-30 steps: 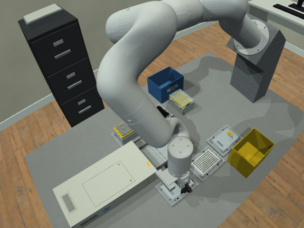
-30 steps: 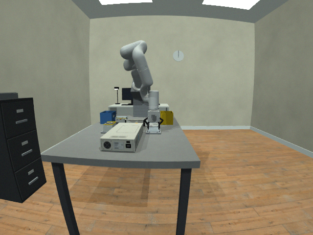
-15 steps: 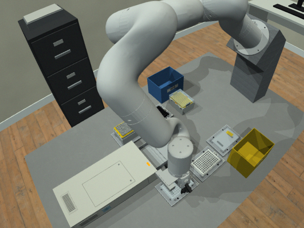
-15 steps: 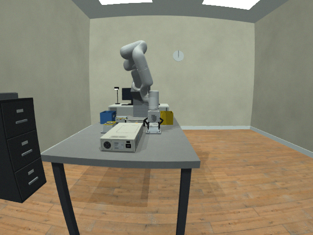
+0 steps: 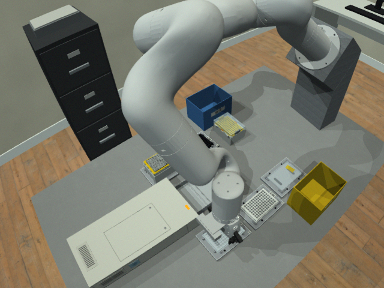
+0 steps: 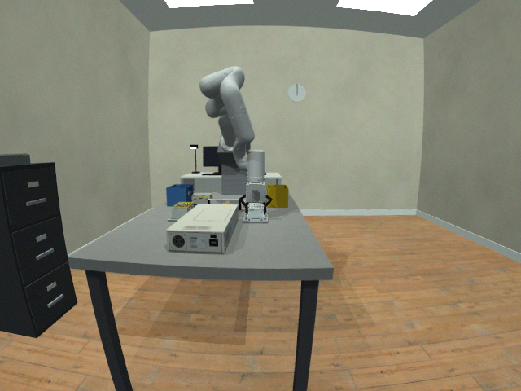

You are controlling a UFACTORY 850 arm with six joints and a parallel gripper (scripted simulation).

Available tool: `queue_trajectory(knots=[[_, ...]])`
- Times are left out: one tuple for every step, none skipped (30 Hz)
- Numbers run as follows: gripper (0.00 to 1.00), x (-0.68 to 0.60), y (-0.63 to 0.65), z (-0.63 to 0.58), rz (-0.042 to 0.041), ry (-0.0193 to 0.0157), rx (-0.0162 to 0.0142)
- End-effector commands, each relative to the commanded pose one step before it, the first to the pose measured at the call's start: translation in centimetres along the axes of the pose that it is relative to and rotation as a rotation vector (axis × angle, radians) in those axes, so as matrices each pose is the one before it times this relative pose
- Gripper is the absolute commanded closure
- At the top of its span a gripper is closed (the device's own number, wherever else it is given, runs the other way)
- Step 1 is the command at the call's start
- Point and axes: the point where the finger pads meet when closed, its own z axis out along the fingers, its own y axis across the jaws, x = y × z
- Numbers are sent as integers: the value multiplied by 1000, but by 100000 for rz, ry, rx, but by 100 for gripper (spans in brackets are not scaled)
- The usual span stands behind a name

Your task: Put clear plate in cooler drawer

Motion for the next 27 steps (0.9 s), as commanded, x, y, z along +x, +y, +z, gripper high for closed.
queue_trajectory(knots=[[100,56,-22,-372,14,83,36],[100,0,0,-67,0,0,0],[100,0,0,-67,0,0,0],[100,0,0,0,0,0,0],[100,0,0,0,0,0,0],[100,-2,1,-60,1,2,2],[100,0,0,-66,0,0,0],[100,0,0,-66,0,0,0],[100,3,-1,-75,-1,-2,-3],[100,0,0,-67,0,0,0],[100,0,0,-67,0,0,0],[100,0,0,-67,0,0,0],[100,0,0,-67,0,0,0],[100,0,0,-67,0,0,0],[100,0,0,-67,0,0,0],[100,0,0,-67,0,0,0],[100,0,0,-67,0,0,0],[100,0,0,-67,0,0,0],[100,0,0,-67,0,0,0],[100,0,0,-67,0,0,0],[100,0,0,0,0,0,0],[100,0,0,0,0,0,0],[100,-2,1,-60,1,2,2],[100,0,0,-66,0,0,0],[100,1,0,-1,0,0,0],[100,1,0,-1,0,0,0],[100,1,0,-1,0,0,0]])
